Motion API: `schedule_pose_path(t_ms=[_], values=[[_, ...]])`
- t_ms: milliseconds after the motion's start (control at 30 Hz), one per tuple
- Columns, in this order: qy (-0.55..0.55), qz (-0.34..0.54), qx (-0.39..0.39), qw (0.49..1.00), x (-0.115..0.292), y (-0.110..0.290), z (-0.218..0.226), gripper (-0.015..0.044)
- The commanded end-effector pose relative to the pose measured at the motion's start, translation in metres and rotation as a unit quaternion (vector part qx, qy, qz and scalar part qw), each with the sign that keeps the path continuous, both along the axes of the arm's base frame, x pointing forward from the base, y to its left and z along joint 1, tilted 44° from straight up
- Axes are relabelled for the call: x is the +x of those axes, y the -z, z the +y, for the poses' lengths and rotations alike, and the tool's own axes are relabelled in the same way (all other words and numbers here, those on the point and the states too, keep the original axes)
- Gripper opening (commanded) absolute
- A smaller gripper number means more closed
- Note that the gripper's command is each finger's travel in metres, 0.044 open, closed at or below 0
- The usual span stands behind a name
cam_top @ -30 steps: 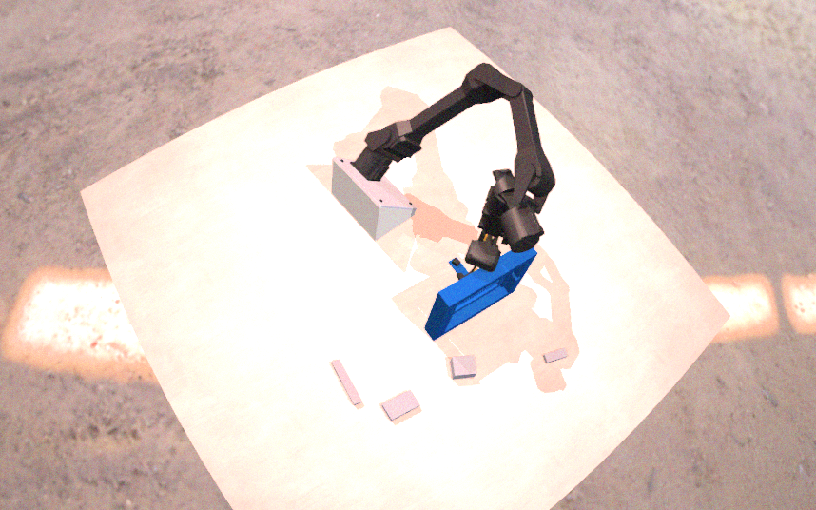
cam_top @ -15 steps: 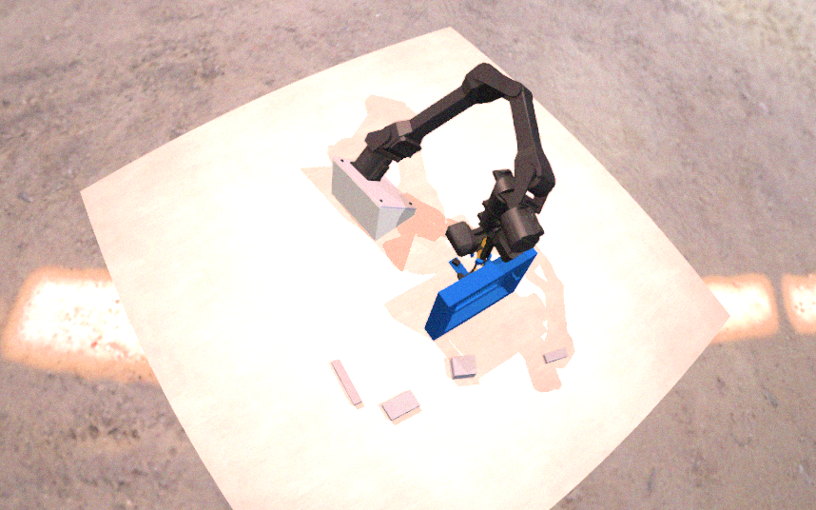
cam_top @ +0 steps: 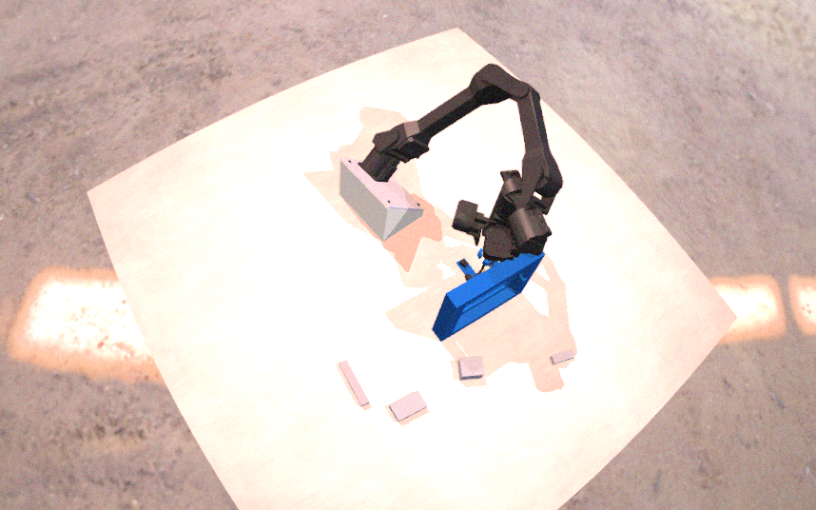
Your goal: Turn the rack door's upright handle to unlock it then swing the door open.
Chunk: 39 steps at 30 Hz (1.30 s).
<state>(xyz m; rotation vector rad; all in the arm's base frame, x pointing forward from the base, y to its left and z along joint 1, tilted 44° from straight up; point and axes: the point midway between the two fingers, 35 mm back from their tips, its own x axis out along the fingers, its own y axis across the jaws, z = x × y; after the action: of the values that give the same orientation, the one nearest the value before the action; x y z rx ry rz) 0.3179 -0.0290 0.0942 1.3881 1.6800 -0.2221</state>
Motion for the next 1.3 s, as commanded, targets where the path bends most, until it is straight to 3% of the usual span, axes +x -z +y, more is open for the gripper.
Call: schedule_pose_path(t_ms=[0,467,733,1267], values=[[0.081,0.073,0.007,0.994,0.0012,-0.0001,-0.0001,0.0286],[0.310,0.290,0.025,0.905,0.0012,-0.0001,-0.0001,0.0286],[0.313,0.293,0.025,0.903,0.0012,-0.0001,-0.0001,0.0286],[0.313,0.293,0.025,0.903,0.0012,-0.0001,-0.0001,0.0179]])
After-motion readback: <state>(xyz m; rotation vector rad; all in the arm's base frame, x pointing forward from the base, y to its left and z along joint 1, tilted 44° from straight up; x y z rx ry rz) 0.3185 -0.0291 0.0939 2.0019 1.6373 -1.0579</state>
